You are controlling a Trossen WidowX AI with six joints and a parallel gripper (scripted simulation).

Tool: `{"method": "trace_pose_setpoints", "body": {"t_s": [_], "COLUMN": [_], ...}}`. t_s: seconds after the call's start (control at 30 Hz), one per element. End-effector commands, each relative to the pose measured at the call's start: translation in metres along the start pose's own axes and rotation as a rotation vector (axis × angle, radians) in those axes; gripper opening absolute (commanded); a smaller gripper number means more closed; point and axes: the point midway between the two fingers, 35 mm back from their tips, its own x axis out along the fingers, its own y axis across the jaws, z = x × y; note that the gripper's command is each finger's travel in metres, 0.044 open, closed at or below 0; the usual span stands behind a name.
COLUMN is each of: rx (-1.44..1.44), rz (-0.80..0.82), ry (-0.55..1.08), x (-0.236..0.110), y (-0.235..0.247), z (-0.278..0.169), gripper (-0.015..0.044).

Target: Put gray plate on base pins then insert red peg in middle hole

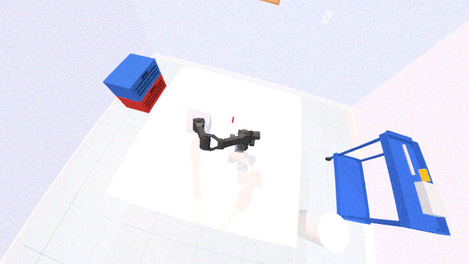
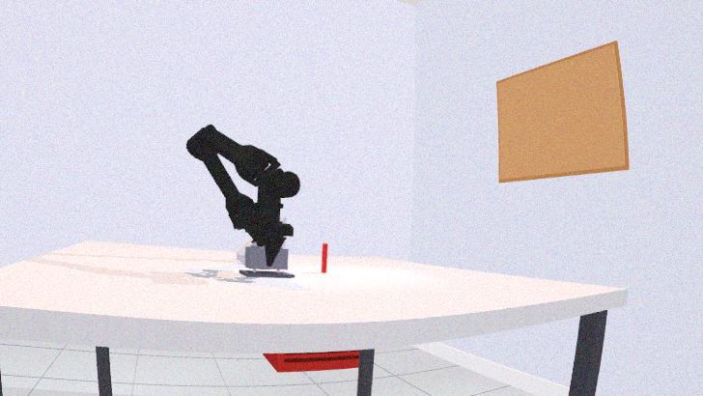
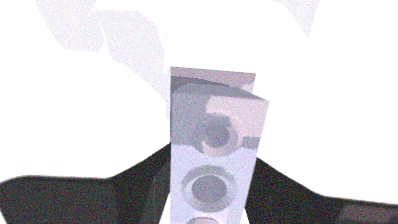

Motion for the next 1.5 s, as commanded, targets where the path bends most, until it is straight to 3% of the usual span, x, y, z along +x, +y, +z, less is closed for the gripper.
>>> {"method": "trace_pose_setpoints", "body": {"t_s": [0.0, 0.33, 0.5, 0.73, 1.0, 1.33, 1.47], "rx": [0.003, 0.003, 0.002, -0.007, -0.012, -0.293, -0.378], "rz": [0.000, 0.000, 0.001, -0.002, -0.002, 0.004, -0.002], "ry": [0.000, 0.000, 0.002, -0.001, 0.000, 0.023, 0.009], "x": [0.000, 0.000, -0.011, -0.114, -0.117, -0.124, -0.120], "y": [0.000, 0.000, 0.002, 0.001, 0.005, -0.051, -0.083], "z": [0.000, 0.000, 0.000, -0.002, -0.004, -0.156, -0.195], "gripper": [0.0184, 0.0440, 0.0440, 0.0440, 0.0440, 0.0440, 0.0440]}}
